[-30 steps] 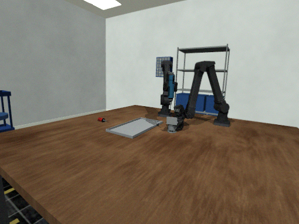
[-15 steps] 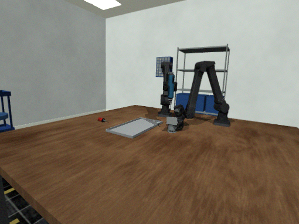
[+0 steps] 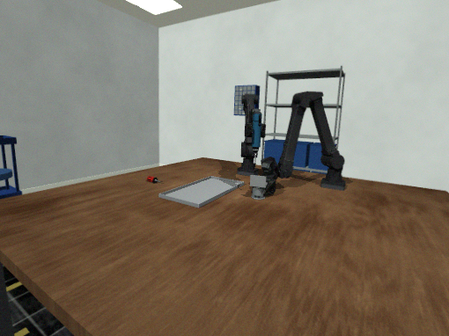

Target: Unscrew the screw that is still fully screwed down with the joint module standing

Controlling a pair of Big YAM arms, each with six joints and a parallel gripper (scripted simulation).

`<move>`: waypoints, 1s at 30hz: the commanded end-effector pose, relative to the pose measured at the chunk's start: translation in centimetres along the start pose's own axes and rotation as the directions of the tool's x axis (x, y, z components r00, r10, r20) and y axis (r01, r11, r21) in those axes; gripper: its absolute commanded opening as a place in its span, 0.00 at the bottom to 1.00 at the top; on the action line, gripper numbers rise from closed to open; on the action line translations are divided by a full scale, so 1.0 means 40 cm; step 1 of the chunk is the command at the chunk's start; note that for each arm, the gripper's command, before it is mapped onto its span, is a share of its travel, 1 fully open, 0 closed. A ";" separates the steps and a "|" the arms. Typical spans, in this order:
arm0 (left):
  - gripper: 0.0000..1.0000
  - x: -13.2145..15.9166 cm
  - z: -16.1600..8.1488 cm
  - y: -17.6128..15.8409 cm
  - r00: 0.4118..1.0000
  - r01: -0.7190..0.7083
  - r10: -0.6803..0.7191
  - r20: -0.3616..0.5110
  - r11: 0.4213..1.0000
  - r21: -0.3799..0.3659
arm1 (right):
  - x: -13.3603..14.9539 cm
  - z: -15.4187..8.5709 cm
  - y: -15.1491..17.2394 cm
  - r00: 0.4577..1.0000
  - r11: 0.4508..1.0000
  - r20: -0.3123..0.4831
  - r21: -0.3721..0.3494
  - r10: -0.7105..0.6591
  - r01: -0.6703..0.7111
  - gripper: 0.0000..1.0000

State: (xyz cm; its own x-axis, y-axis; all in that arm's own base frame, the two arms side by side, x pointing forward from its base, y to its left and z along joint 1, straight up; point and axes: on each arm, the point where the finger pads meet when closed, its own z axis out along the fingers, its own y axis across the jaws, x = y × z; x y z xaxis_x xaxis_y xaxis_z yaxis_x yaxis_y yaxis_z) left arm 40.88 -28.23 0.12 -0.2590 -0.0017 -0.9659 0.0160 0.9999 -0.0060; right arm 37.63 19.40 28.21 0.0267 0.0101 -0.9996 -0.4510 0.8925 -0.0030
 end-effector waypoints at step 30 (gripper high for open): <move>0.59 -0.020 0.005 -0.014 1.000 0.012 -0.012 0.018 1.000 0.007 | -0.087 -0.051 0.012 0.997 1.000 0.082 -0.010 0.010 -0.009 0.42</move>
State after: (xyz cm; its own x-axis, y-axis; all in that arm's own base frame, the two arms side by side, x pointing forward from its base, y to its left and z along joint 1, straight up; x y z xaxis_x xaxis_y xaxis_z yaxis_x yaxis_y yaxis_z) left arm 40.88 -28.23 0.12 -0.2590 -0.0017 -0.9659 0.0160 0.9999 -0.0060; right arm 35.97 18.58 28.46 0.0308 0.0124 -0.9994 -0.4514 0.8923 -0.0029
